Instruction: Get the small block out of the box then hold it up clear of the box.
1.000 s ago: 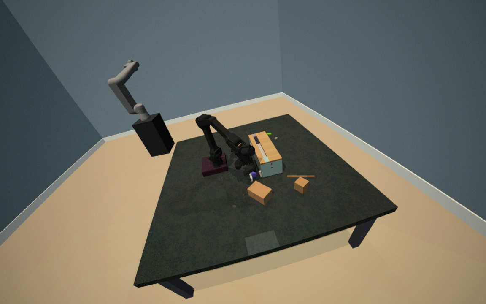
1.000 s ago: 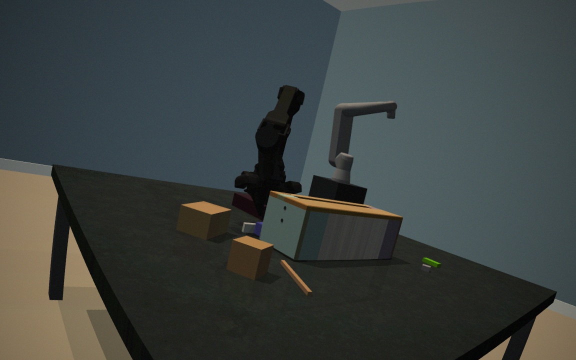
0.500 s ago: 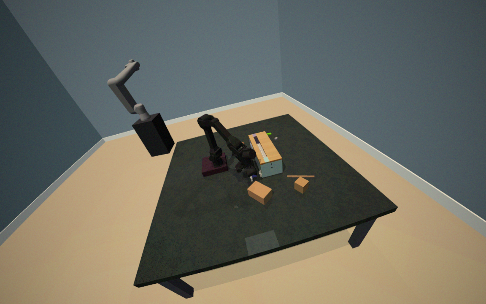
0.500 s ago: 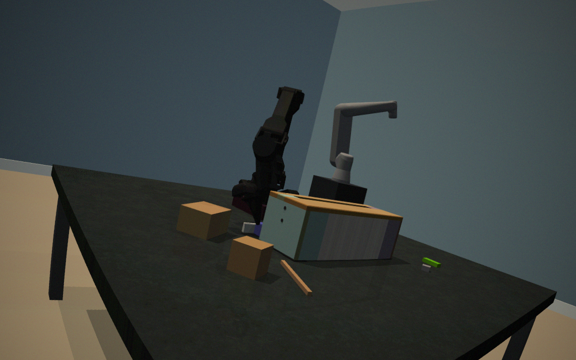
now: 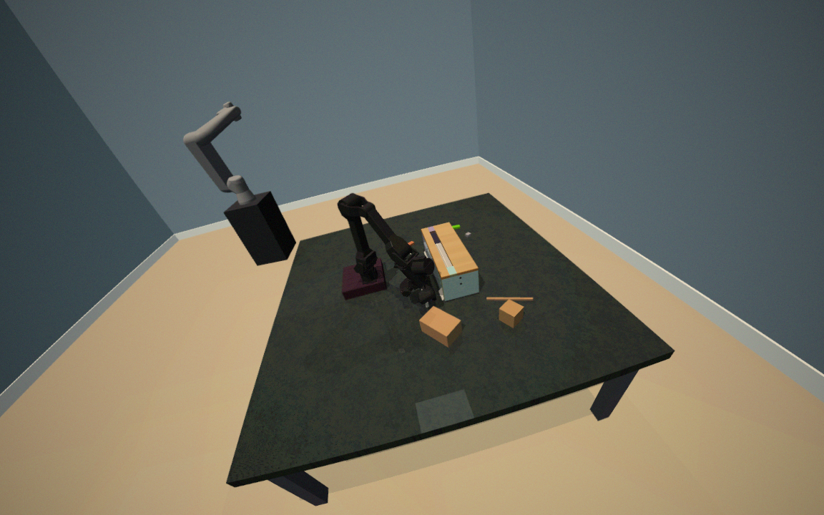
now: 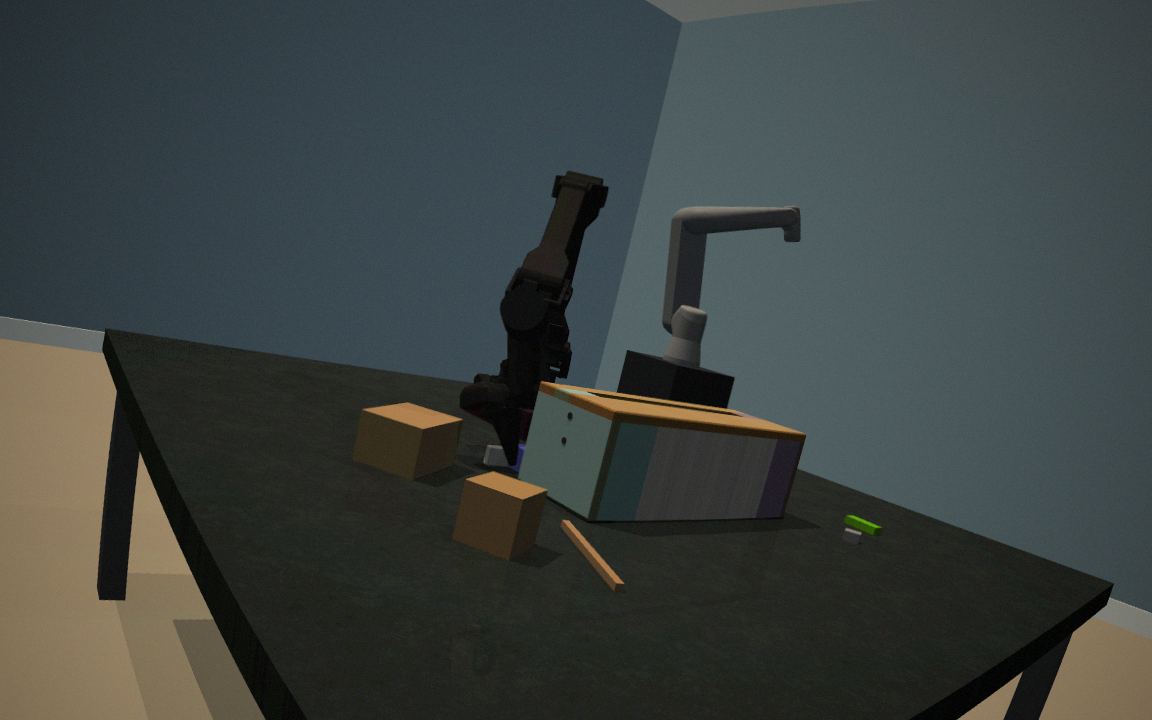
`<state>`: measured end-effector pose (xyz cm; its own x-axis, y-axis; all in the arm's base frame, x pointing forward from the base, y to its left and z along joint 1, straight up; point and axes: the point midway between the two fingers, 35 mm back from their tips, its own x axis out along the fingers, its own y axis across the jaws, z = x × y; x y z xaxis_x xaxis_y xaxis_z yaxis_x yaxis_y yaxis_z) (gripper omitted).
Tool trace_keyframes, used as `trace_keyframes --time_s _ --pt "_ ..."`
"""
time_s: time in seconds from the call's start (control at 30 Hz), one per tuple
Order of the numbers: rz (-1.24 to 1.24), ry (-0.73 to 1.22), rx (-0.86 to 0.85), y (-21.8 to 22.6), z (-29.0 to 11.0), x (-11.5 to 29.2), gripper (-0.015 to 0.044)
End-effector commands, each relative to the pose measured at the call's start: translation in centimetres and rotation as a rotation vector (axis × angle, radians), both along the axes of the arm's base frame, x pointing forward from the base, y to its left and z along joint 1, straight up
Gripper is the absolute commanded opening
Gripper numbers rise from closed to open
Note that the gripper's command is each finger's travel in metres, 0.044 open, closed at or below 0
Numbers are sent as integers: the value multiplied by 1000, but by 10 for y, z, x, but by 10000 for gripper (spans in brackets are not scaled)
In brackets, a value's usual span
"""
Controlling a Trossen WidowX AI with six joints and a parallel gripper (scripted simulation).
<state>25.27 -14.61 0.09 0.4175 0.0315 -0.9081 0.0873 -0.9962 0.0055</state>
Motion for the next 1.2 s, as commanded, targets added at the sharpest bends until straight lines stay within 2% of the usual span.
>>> trace_keyframes --time_s 0.0,0.17,0.27,0.33,0.63,0.83,1.17 --pt "2 -4 0 0 -2 0 206" --pt "2 -4 0 0 -2 0 75" --pt "2 -4 0 0 -2 0 55" --pt "2 -4 0 0 2 1 2" --pt "0 -3 1 0 57 0 0" --pt "-3 -2 1 0 62 -1 0" --pt "-217 -11 -10 15 105 -2 0"
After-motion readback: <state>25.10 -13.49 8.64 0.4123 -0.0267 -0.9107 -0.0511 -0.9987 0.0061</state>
